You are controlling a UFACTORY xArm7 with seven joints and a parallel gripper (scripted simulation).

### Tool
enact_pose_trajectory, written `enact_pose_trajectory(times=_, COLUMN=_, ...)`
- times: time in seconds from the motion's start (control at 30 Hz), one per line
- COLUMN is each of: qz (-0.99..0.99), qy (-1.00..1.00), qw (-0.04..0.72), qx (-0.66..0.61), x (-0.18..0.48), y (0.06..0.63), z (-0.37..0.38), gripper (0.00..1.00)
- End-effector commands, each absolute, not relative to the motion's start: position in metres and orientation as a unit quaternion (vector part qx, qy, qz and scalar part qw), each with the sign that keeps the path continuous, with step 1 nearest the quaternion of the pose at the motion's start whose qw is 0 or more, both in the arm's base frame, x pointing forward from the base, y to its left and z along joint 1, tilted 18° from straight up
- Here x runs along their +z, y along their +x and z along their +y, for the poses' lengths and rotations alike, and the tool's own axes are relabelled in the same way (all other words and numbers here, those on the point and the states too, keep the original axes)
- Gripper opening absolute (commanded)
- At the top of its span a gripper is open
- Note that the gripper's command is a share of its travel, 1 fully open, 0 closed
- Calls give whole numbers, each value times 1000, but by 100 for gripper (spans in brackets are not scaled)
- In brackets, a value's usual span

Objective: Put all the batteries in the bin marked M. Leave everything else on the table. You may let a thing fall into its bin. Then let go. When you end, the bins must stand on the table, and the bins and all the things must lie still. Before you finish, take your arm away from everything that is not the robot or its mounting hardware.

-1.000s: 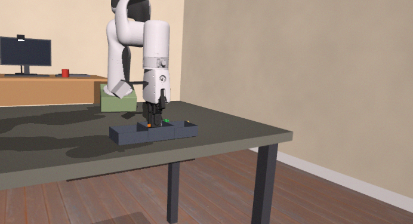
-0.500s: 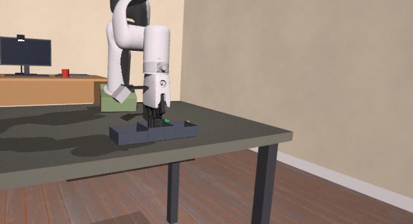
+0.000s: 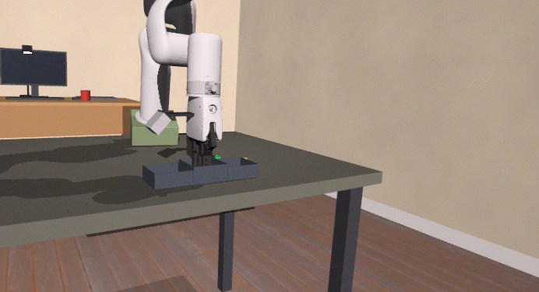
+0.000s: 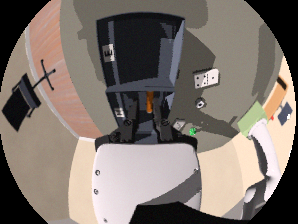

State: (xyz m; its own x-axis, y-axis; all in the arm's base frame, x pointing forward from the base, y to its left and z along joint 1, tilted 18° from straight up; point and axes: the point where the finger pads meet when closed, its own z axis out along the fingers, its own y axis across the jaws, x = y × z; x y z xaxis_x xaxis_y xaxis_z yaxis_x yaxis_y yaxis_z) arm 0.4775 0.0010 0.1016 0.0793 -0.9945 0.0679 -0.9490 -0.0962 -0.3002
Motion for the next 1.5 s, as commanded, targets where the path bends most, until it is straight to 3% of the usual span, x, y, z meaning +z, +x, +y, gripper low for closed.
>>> enact_pose_trajectory(times=0.0, qz=666, qy=-729, qw=90, qx=-129, x=103, y=479, z=1, gripper=23)
enact_pose_trajectory(times=1.47, qz=666, qy=-729, qw=90, qx=-129, x=145, y=465, z=3, gripper=23)
